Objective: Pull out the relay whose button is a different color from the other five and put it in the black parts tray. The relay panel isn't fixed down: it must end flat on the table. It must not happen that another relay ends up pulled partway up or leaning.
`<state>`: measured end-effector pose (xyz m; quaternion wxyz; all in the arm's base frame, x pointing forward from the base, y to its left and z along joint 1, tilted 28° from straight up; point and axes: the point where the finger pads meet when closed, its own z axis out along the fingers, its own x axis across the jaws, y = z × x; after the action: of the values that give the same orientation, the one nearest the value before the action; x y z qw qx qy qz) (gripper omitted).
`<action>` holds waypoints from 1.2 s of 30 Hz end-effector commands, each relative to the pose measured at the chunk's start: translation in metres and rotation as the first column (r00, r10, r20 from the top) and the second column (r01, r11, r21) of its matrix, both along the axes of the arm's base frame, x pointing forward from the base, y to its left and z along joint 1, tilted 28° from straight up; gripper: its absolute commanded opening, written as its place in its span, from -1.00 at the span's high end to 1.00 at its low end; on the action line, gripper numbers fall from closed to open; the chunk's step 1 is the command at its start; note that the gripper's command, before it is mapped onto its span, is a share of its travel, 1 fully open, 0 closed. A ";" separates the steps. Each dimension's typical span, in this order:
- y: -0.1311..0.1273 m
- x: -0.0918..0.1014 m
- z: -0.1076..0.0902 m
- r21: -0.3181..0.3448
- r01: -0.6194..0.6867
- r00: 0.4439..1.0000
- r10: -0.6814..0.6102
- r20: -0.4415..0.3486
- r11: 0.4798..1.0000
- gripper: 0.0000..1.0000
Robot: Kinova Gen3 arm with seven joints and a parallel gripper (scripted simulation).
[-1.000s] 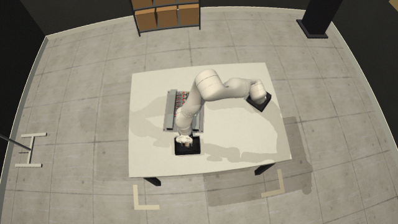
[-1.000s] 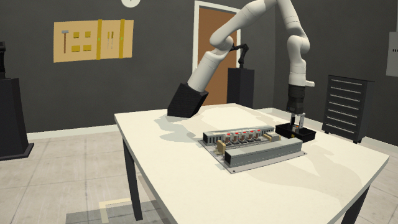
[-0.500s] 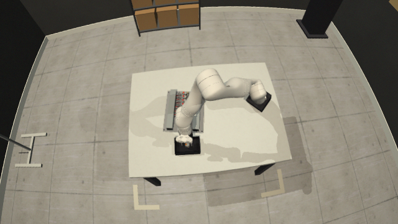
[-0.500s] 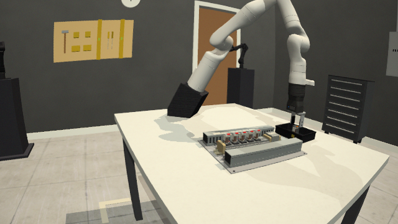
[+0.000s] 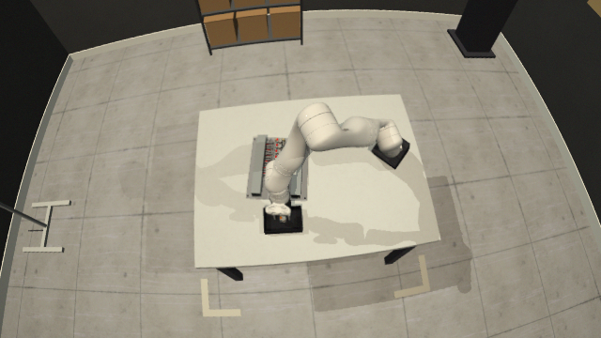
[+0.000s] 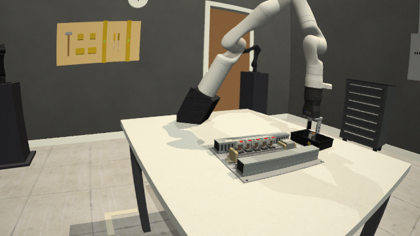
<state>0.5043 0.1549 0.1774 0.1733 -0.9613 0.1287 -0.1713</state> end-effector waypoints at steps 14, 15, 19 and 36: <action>-0.001 0.000 0.002 0.000 0.000 1.000 0.000 0.002 1.000 -0.97; -0.001 0.000 0.002 0.000 0.000 1.000 0.000 0.002 1.000 -0.97; -0.001 0.000 0.002 0.000 0.000 1.000 0.000 0.002 1.000 -0.97; -0.008 -0.010 0.026 0.000 0.000 1.000 0.000 0.002 1.000 -0.97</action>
<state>0.4987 0.1507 0.1902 0.1734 -0.9613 0.1287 -0.1713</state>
